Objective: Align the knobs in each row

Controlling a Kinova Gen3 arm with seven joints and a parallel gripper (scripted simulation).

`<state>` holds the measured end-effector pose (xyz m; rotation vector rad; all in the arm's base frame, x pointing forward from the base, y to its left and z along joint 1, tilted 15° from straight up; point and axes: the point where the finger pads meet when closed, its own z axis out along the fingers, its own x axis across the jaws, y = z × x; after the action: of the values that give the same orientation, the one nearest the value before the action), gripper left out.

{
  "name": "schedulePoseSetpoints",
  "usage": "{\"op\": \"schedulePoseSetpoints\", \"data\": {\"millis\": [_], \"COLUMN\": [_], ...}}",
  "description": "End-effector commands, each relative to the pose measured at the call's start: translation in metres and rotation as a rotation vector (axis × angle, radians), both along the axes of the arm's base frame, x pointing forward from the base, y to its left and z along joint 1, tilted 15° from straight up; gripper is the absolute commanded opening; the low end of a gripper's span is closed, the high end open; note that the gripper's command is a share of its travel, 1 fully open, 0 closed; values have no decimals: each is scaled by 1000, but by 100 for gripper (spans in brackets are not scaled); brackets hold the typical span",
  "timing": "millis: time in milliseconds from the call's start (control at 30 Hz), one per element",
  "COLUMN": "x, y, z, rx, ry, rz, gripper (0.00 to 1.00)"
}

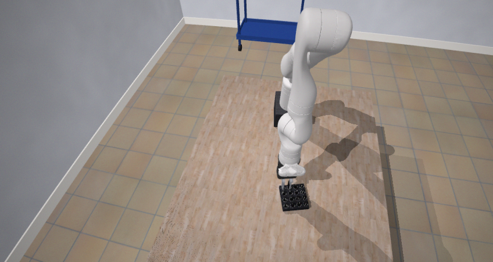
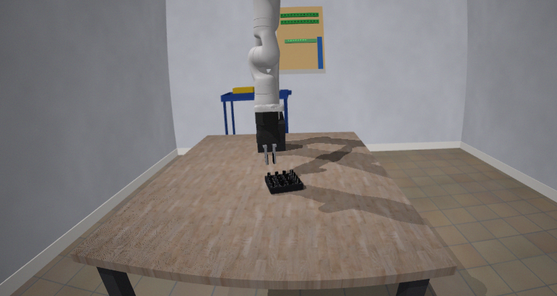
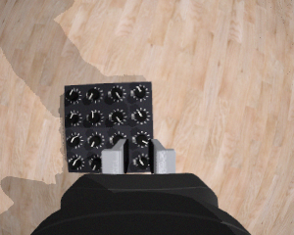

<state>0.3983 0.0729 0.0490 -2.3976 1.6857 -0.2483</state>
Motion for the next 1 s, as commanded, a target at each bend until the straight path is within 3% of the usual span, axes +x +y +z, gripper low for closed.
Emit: {"op": "schedulePoseSetpoints", "data": {"millis": [0, 967], "x": [4, 16], "y": [-1, -1], "z": [-3, -29], "rx": [2, -4], "ry": [-4, -12], "rz": [-13, -16], "gripper": [46, 46]}}
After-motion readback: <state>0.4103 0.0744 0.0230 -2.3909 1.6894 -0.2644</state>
